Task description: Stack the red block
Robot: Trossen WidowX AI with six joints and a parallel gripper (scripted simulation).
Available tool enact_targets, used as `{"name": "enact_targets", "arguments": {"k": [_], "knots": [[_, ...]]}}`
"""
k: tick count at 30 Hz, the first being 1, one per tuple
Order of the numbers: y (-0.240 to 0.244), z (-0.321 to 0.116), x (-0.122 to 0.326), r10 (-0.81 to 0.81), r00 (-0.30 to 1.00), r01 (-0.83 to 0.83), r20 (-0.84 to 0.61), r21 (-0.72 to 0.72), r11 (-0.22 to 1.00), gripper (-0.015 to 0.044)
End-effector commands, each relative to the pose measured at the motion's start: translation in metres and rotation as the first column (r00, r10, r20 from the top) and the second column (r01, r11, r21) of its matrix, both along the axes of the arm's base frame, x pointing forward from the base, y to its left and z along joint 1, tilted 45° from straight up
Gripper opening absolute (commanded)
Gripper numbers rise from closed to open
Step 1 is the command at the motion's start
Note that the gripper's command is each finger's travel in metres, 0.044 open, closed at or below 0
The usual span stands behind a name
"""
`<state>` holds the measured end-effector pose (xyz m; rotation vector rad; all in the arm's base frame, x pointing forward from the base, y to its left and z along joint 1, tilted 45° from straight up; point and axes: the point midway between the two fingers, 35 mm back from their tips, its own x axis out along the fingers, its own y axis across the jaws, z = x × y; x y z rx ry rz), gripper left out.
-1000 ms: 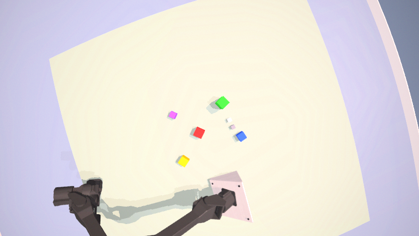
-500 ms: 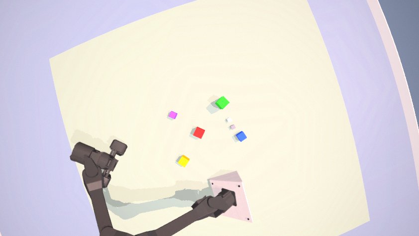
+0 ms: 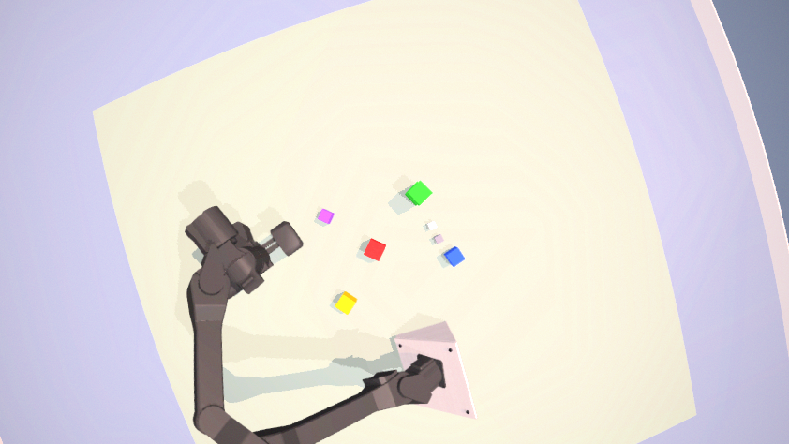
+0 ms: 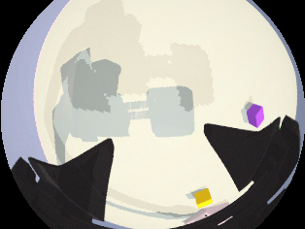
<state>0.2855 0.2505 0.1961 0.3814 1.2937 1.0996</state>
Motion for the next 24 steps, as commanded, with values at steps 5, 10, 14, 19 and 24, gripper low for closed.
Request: {"name": "enact_targets", "arguments": {"k": [5,10,14,19,24], "knots": [[-0.074,-0.05,0.018,-0.249,0.945,0.218,-0.21,-0.16,0.963,0.044],[-0.118,-0.074,0.017,-0.393,0.86,0.321,-0.324,-0.255,0.912,0.044],[-0.152,-0.091,0.011,-0.496,0.767,0.383,-0.408,-0.329,0.863,0.044],[-0.188,-0.109,0.0,-0.594,0.636,0.433,-0.493,-0.409,0.803,0.044],[-0.214,-0.122,-0.013,-0.656,0.513,0.457,-0.554,-0.47,0.755,0.044]]}}
